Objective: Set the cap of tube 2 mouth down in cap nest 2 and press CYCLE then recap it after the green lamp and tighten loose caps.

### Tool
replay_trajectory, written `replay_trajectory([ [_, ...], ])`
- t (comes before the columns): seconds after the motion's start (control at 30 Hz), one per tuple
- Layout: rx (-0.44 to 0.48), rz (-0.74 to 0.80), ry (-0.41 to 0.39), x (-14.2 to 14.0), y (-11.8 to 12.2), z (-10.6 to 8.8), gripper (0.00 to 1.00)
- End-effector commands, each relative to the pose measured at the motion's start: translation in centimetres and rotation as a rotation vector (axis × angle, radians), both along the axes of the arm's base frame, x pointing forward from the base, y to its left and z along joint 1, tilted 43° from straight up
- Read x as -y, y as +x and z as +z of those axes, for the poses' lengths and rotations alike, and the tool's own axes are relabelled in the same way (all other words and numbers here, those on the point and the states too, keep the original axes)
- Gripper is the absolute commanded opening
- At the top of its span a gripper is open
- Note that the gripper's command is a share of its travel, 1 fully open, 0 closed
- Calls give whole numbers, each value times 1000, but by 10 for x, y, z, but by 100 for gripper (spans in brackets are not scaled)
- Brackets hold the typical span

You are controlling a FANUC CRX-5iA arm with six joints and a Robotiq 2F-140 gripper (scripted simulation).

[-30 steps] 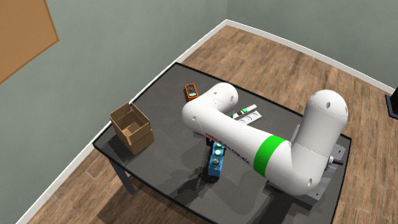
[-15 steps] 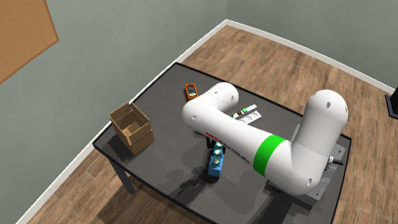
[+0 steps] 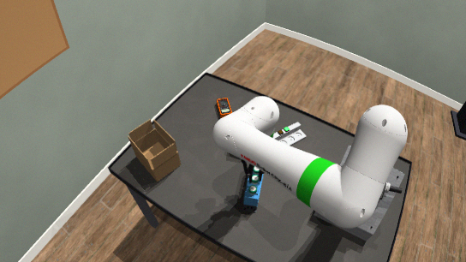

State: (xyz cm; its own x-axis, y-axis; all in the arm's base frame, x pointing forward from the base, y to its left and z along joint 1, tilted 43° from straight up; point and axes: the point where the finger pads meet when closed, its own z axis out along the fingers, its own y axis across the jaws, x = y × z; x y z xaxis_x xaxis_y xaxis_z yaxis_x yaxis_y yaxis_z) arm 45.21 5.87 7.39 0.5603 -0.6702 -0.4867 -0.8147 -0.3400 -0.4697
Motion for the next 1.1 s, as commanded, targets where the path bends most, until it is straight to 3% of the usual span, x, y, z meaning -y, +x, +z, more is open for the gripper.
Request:
replay_trajectory([
  [0.0, -32, -38, 6, 1, 0, 0, 30],
  [0.77, -494, -553, 111, 1, 0, 0, 30],
  [0.93, -506, -567, 114, 1, 0, 0, 30],
  [0.97, -506, -567, 114, 0, 1, 0, 41],
  [1.07, -506, -567, 114, 0, 1, 0, 41],
])
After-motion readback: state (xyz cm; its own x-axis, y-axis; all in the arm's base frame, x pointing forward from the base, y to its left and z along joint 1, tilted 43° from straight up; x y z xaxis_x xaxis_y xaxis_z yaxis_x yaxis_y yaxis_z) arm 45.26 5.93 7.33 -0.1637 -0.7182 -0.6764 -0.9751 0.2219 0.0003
